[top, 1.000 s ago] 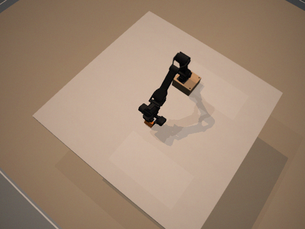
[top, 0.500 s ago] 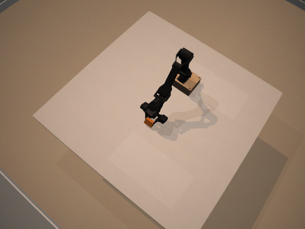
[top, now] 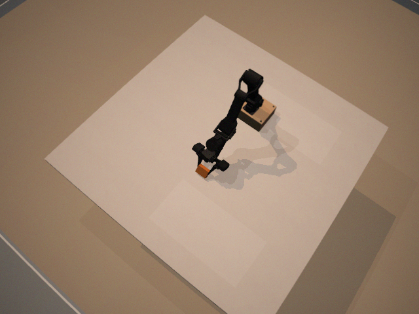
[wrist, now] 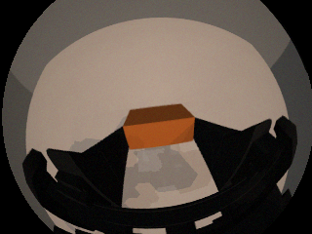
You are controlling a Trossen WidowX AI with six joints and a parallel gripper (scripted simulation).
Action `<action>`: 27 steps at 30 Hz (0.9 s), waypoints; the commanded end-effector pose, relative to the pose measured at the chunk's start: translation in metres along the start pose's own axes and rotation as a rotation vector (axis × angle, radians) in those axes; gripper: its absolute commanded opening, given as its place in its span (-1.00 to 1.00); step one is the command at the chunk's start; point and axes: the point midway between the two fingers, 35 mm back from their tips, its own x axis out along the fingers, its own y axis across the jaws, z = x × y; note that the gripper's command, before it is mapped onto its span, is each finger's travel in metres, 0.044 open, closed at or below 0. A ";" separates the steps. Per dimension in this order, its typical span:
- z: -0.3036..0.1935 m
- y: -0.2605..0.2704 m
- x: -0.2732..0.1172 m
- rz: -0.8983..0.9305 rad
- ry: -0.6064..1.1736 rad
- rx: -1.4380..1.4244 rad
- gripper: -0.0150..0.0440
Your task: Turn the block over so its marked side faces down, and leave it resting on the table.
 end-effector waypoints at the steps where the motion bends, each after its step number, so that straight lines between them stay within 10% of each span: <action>1: -0.006 -0.001 0.008 -0.005 -0.040 0.003 -0.49; 27: -0.026 -0.001 0.013 -0.006 -0.403 0.004 -0.49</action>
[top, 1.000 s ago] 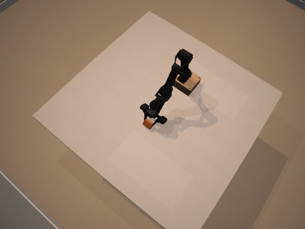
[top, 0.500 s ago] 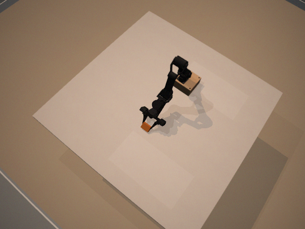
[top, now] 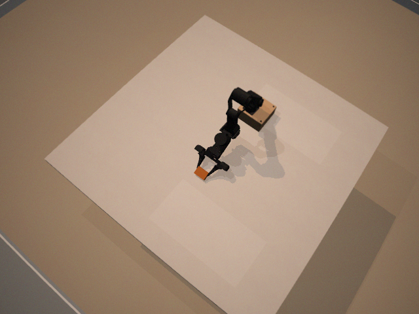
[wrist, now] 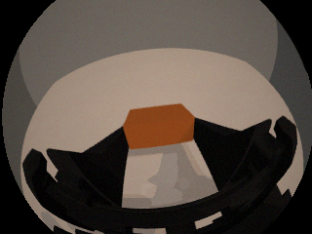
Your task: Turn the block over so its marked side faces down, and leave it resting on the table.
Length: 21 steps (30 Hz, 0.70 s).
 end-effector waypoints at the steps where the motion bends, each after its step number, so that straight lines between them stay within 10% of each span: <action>1: -0.008 -0.001 -0.007 -0.005 -0.028 0.004 -0.49; 21: -0.005 -0.001 -0.015 -0.005 -0.095 0.005 -0.49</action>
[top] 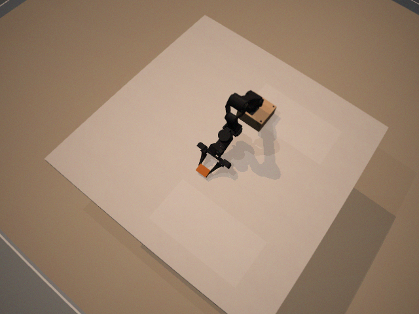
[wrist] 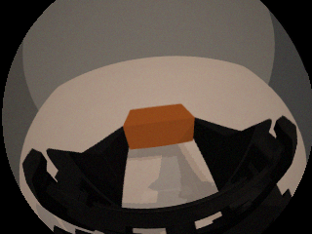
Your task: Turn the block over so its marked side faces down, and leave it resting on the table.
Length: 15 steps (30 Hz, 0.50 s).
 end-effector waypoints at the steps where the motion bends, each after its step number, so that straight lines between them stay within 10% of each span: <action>1: 0.000 -0.001 0.000 -0.005 -0.003 0.003 -0.49; 15: 0.000 -0.001 0.000 -0.005 -0.003 0.003 0.67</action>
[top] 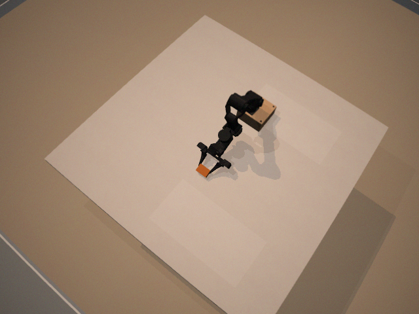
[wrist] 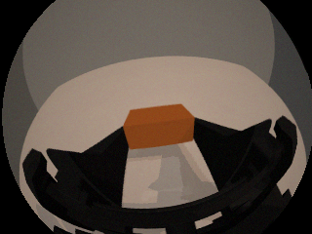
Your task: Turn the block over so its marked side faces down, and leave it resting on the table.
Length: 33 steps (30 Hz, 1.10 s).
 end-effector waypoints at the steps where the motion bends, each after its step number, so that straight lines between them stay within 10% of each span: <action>1: 0.000 -0.001 0.000 -0.005 -0.002 0.003 0.75; 4: 0.000 -0.001 0.000 -0.005 -0.002 0.003 1.00; 33: 0.000 -0.001 0.000 -0.005 -0.002 0.003 1.00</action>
